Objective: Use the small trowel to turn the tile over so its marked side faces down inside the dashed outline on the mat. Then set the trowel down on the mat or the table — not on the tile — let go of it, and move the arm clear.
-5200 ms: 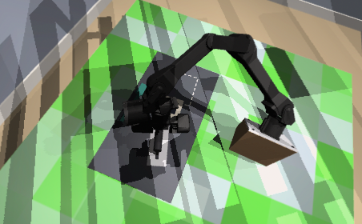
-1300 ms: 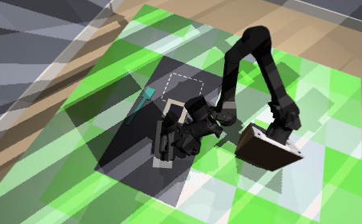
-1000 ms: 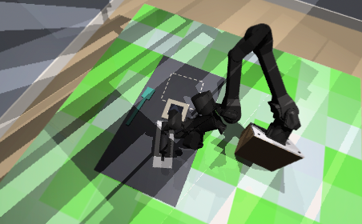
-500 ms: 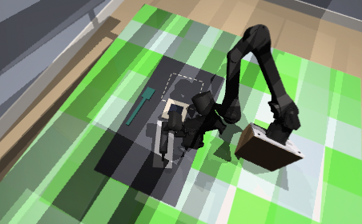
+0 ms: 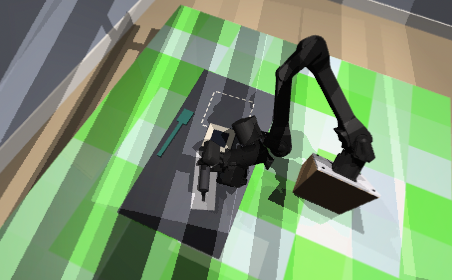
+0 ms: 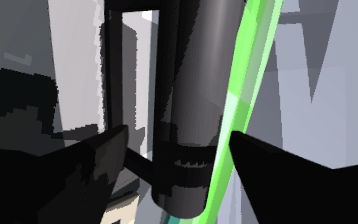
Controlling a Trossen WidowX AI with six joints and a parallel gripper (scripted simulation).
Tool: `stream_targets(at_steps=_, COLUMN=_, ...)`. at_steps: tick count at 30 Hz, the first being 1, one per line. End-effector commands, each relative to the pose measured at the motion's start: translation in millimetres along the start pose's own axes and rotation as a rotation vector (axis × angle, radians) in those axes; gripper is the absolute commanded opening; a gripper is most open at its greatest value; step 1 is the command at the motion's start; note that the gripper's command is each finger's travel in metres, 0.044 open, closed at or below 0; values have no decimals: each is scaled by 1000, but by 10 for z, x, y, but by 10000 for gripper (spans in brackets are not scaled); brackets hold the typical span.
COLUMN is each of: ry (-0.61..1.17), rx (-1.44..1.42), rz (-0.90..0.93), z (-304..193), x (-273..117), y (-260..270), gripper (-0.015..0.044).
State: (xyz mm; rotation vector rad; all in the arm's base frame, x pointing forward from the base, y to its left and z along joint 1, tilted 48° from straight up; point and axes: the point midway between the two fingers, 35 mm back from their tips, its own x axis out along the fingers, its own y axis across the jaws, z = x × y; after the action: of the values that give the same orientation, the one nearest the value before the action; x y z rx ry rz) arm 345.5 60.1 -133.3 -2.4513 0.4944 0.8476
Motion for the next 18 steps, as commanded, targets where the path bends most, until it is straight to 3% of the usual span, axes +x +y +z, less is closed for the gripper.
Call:
stream_targets(at_steps=1, ry=4, rx=1, rz=-10, z=-16, x=87, y=-34, gripper=300)
stream_targets(at_steps=15, ry=6, rx=0, rz=-10, z=-19, x=291, y=-22, gripper=300)
stream_targets(at_steps=18, ry=6, rx=0, rz=-10, z=-19, x=291, y=-22, gripper=221)
